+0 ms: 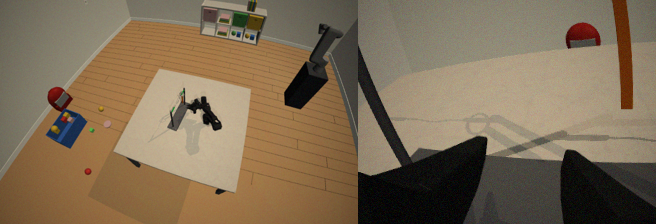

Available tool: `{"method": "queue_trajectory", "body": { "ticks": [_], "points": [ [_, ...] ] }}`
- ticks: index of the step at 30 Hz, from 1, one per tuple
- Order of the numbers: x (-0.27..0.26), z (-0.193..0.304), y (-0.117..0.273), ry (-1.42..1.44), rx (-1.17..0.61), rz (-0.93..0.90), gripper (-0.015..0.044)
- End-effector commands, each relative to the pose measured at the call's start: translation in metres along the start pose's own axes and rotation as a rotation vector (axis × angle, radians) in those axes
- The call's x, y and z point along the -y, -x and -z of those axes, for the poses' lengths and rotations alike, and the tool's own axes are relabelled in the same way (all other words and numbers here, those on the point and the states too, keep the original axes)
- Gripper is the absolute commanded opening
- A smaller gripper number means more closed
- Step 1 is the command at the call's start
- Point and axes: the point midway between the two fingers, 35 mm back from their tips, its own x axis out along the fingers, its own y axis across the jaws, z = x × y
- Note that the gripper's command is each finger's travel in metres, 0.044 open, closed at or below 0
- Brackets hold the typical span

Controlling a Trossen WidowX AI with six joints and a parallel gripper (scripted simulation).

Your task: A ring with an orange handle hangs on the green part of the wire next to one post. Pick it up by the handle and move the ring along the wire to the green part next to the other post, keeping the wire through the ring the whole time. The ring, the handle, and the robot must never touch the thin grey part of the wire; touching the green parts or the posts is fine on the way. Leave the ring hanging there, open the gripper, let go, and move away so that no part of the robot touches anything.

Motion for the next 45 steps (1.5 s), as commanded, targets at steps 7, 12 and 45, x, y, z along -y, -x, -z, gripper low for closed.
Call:
{"method": "queue_trajectory", "body": {
  "ticks": [7, 12, 45],
  "points": [
    [0.037, 0.027, 0.026, -0.047, 0.070, 0.201, 0.0160],
    [0.039, 0.029, 0.027, -0.042, 0.069, 0.227, 0.0160],
    [0.038, -0.026, -0.021, 0.295, 0.063, 0.331, 0.0160]
  ]
}}
